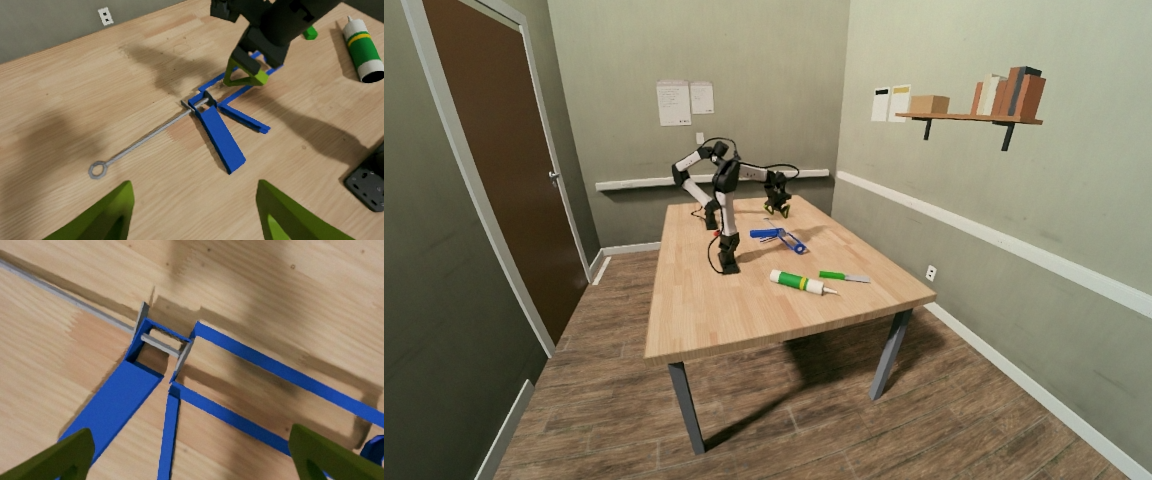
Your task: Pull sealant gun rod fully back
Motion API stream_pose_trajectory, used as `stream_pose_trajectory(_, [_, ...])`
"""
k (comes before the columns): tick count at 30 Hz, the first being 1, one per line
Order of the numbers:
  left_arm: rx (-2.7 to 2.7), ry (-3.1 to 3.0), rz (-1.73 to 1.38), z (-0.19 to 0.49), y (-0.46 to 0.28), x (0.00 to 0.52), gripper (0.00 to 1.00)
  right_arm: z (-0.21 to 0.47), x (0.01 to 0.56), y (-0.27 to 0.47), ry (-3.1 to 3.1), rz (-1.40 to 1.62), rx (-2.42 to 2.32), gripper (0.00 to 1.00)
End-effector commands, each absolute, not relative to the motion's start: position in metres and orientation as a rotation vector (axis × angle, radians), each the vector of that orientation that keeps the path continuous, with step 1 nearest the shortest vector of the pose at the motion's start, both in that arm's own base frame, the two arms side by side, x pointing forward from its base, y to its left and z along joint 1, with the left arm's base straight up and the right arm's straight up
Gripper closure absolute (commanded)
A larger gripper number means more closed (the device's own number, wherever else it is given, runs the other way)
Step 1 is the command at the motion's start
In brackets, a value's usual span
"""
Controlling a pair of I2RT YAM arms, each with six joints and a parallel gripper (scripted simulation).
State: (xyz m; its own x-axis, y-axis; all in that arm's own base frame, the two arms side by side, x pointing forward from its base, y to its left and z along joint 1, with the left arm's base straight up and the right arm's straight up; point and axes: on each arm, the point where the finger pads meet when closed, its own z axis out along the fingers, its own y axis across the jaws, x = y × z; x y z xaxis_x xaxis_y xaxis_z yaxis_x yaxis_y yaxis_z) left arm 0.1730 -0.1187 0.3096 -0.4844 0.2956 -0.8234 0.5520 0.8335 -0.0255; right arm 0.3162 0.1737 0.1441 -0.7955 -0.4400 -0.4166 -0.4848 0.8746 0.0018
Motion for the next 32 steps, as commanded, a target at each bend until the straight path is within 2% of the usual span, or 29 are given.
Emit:
stream_pose_trajectory(1, [0.627, 2.114, -0.34, 0.3064, -0.1188, 0.176, 0.34, 0.1402, 0.3139, 0.1736, 2.634, 0.157, -0.701, 0.0])
stream_pose_trajectory(32, [0.627, 2.114, -0.34, 0.3064, -0.1188, 0.176, 0.34, 0.1453, 0.3164, 0.1759, 2.619, 0.162, -0.701, 0.0])
